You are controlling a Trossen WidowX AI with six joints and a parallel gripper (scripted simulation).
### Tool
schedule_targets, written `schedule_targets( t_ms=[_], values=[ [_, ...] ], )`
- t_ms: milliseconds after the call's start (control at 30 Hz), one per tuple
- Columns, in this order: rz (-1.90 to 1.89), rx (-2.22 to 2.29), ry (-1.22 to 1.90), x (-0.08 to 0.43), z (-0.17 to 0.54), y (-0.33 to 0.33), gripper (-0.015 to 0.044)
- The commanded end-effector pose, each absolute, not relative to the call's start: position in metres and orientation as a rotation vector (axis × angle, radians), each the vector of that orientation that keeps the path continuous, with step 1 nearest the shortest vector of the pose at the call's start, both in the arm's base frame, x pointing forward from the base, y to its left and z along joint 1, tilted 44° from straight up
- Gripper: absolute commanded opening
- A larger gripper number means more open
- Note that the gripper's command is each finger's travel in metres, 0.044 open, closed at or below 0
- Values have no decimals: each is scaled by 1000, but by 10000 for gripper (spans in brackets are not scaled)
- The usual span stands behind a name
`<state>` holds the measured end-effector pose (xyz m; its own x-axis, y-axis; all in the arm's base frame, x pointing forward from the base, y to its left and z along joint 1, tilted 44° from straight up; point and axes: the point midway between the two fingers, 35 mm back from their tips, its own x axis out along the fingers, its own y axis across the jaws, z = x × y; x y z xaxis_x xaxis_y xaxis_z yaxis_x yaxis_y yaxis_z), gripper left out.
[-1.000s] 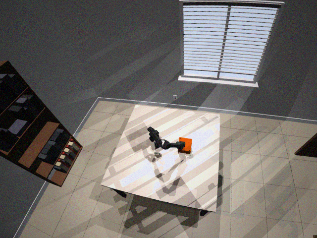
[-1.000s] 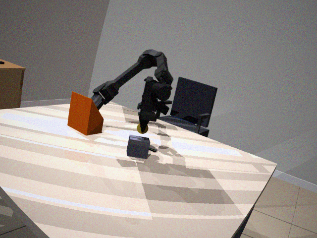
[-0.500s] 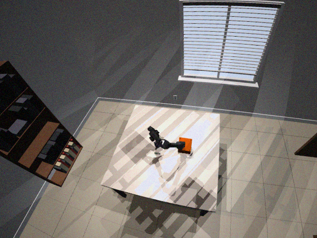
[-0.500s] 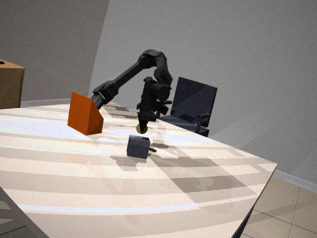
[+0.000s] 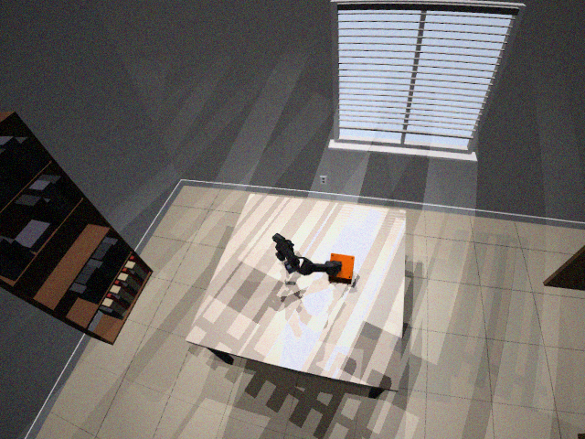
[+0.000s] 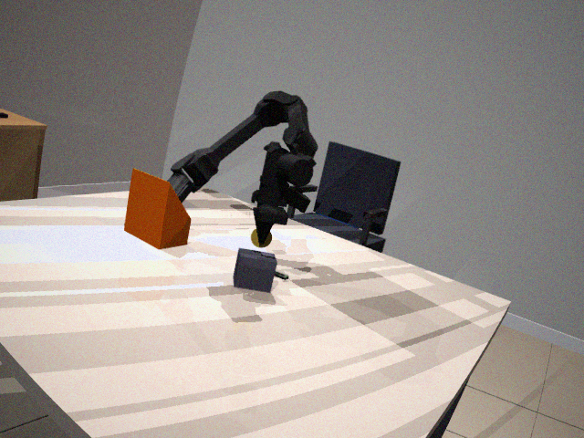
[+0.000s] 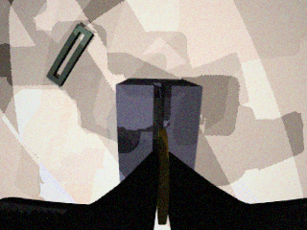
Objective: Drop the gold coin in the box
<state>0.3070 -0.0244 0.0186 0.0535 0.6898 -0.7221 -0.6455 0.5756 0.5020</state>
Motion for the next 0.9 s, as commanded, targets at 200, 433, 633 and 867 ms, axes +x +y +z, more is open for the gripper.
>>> schedule_targets(
  t_ms=[200, 433, 633, 867],
  values=[
    [1017, 57, 1134, 304, 16, -20, 0],
    [1019, 54, 1132, 306, 14, -19, 0],
    [1019, 54, 1132, 306, 13, -17, 0],
    [1018, 56, 1133, 305, 11, -15, 0]
  ],
)
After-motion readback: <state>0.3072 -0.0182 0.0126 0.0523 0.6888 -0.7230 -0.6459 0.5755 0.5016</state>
